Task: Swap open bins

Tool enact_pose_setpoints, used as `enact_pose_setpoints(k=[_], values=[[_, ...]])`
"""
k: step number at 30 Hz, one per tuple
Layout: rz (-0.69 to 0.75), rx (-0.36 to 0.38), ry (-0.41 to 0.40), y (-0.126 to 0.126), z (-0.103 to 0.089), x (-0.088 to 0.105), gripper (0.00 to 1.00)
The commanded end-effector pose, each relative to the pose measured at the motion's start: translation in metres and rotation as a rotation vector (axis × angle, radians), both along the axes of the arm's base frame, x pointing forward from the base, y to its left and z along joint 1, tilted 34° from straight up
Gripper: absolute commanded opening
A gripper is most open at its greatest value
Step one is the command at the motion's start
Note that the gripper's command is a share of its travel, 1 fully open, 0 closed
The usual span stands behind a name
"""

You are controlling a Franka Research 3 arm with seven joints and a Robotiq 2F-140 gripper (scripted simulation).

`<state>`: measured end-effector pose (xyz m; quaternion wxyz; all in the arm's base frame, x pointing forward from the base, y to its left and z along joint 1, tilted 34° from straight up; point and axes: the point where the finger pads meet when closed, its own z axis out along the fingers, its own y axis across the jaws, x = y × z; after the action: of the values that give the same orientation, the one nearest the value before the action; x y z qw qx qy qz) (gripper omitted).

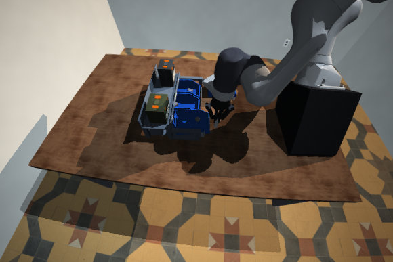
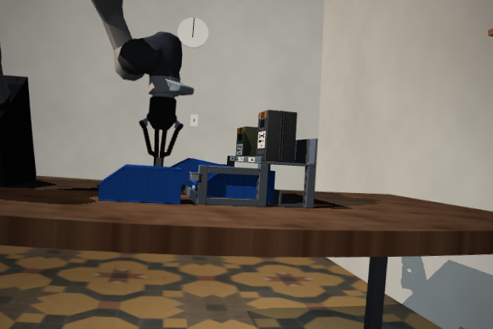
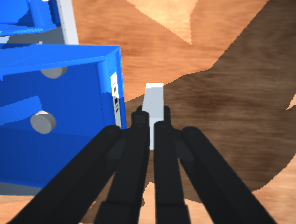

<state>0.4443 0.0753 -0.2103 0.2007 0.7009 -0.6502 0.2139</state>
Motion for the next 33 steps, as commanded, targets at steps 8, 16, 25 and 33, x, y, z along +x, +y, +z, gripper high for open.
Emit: enact_pose_setpoints(k=[8, 16, 25, 33], values=[[0.009, 0.002, 0.001, 0.0027, -0.0016, 0.0025, 0.00], [0.009, 0.002, 0.001, 0.0029, -0.0017, 0.0027, 0.00], [0.009, 0.002, 0.001, 0.0028, -0.0017, 0.0027, 0.00], [0.009, 0.002, 0.001, 0.0023, -0.0013, 0.0021, 0.00]])
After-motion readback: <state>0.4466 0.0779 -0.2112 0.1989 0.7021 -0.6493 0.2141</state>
